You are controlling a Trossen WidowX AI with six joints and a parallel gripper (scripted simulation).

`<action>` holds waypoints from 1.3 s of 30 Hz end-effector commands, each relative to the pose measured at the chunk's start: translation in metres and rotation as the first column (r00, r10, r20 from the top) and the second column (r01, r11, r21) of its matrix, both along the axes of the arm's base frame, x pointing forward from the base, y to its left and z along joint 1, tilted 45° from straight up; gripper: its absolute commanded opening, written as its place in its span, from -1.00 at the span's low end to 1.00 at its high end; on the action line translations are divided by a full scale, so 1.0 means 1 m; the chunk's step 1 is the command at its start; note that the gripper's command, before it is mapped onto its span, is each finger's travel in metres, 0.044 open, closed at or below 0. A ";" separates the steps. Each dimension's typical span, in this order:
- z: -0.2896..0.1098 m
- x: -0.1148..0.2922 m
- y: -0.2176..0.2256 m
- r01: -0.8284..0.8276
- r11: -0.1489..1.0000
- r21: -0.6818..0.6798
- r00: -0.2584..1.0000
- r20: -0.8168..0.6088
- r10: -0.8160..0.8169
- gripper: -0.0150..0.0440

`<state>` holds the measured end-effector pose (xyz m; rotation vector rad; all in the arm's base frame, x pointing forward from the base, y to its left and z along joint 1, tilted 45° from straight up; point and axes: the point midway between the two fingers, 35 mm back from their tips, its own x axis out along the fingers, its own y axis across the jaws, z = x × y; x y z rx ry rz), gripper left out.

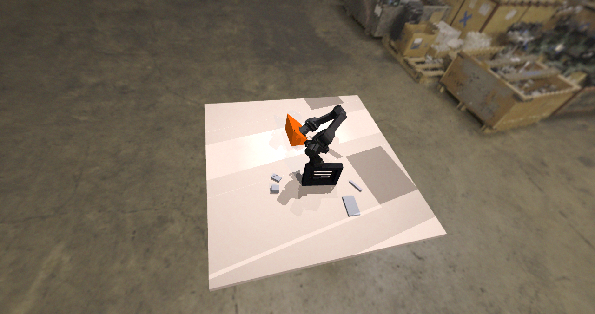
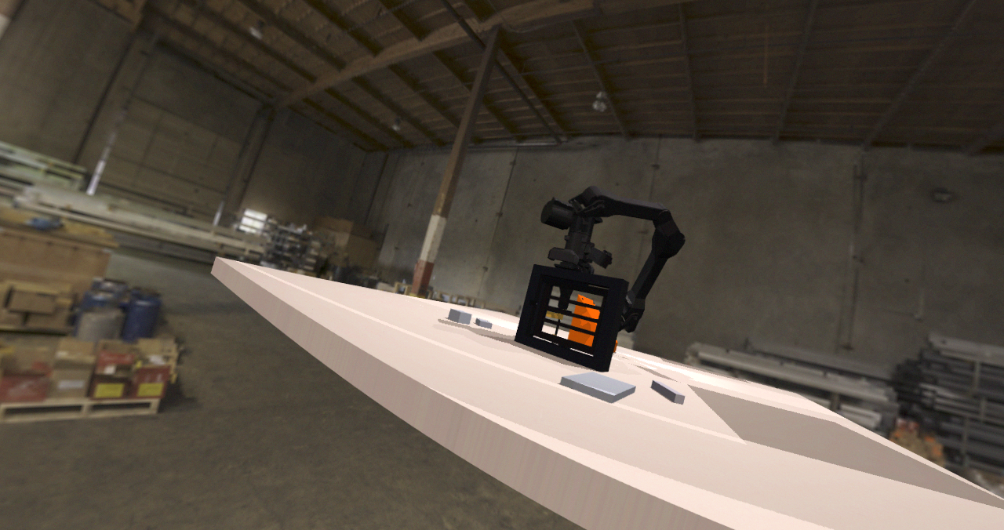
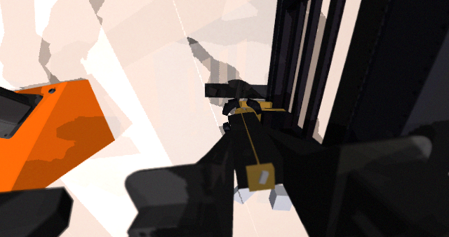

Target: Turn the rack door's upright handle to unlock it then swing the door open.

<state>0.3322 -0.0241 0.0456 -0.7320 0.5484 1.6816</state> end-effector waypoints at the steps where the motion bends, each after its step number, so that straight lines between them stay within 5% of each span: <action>1: 0.000 0.000 0.000 0.000 1.000 0.001 1.000 0.001 0.000 -0.30; 10: 0.001 -0.001 0.000 0.011 1.000 -0.001 1.000 -0.009 -0.011 -0.41; 39: 0.018 -0.038 0.010 0.405 0.897 -0.177 0.810 -0.384 -0.442 -0.41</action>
